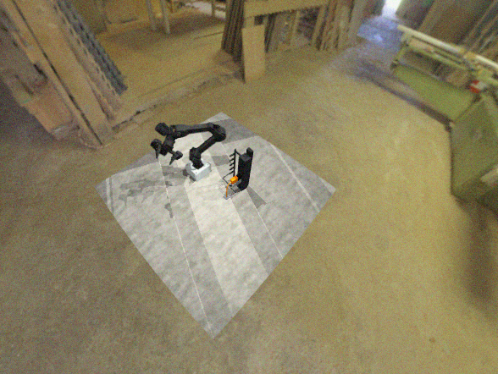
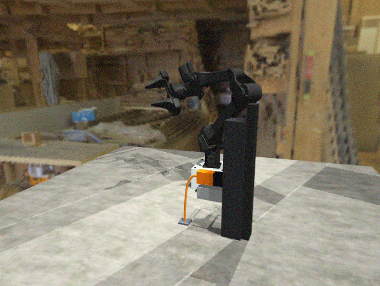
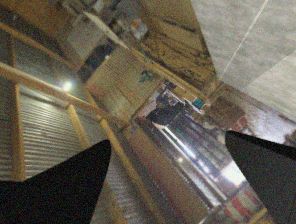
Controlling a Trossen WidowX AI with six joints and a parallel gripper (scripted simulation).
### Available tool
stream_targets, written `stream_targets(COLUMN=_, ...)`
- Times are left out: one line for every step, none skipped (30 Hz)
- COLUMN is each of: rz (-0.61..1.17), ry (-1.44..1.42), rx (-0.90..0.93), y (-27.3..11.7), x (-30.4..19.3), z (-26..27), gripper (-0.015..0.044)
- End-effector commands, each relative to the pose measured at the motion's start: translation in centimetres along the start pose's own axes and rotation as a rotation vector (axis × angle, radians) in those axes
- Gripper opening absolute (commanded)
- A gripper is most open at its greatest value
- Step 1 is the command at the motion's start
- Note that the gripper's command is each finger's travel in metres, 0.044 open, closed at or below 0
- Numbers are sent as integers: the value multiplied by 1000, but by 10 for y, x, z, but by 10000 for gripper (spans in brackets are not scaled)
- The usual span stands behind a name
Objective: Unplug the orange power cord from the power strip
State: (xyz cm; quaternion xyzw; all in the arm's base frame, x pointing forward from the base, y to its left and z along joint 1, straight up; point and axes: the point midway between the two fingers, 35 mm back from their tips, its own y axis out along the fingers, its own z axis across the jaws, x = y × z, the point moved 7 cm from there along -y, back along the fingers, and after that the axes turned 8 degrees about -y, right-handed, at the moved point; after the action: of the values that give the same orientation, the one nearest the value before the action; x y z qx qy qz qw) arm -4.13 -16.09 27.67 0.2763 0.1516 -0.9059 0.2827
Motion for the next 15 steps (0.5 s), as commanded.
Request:
stream_targets(rz=2, ry=1, rx=-5, y=1, x=0, z=0, gripper=374)
stream_targets(rz=6, ry=5, rx=-21, y=5, x=-1, z=0, gripper=347)
stream_targets(rz=14, ry=11, rx=-48, y=10, x=-1, z=0, gripper=321)
stream_targets(rz=23, ry=17, rx=-82, y=17, x=-3, z=0, gripper=295)
stream_targets(rz=31, ry=21, rx=-116, y=24, x=-4, z=-1, gripper=269)
stream_targets(rz=39, ry=25, rx=-152, y=32, x=-6, z=-2, gripper=242)
stream_targets(rz=47, ry=26, rx=-188, y=39, x=-8, z=-4, gripper=216)
stream_targets(rz=54, ry=27, rx=-226, y=46, x=-10, z=-5, gripper=190)
stream_targets(rz=61, ry=26, rx=-264, y=53, x=-13, z=-7, gripper=164)
stream_targets(rz=68, ry=23, rx=-302, y=60, x=-16, z=-10, gripper=160)
stream_targets(rz=74, ry=24, rx=-342, y=68, x=-19, z=-12, gripper=160)
stream_targets(rz=79, ry=24, rx=-383, y=75, x=-22, z=-15, gripper=160)
stream_targets(rz=84, ry=21, rx=-424, y=82, x=-26, z=-18, gripper=160)
stream_targets(rz=89, ry=17, rx=-465, y=89, x=-30, z=-22, gripper=160)
stream_targets(rz=93, ry=11, rx=-508, y=95, x=-34, z=-26, gripper=160)
